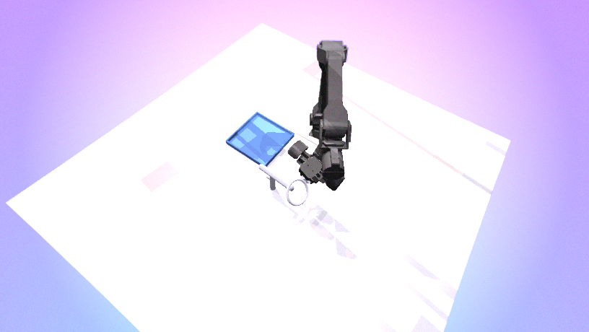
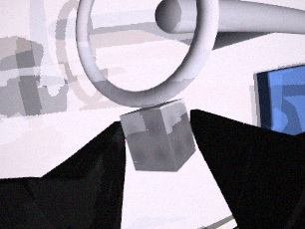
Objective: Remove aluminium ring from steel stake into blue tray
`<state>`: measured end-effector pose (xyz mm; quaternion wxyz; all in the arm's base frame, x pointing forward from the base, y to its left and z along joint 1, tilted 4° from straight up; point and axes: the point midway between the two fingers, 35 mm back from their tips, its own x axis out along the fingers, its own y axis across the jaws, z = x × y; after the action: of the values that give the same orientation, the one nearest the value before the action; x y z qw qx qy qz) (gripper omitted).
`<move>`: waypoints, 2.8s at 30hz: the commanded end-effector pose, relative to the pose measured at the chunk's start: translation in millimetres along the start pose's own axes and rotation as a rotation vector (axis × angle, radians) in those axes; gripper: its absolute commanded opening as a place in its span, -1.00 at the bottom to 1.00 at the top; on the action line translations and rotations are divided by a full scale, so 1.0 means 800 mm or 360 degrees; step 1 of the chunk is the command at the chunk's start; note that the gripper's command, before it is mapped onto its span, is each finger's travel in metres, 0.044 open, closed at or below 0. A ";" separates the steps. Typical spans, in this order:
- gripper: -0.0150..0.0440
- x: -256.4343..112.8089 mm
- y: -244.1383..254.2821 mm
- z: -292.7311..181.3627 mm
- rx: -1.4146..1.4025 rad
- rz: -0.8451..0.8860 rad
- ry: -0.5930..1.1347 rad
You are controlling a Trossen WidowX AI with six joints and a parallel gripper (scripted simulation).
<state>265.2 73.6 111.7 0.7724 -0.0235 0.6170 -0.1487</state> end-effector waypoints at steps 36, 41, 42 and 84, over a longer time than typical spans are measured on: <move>-0.49 -0.025 0.021 0.010 0.0004 -0.0007 -0.0005; -0.49 -0.034 0.019 0.013 0.0004 -0.0007 -0.0005; -0.49 -0.036 0.019 0.014 0.0004 -0.0007 -0.0005; -0.49 -0.076 0.012 0.057 0.0005 -0.0005 -0.0008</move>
<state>292.8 92.9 177.4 0.7730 -0.0213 0.6160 -0.1503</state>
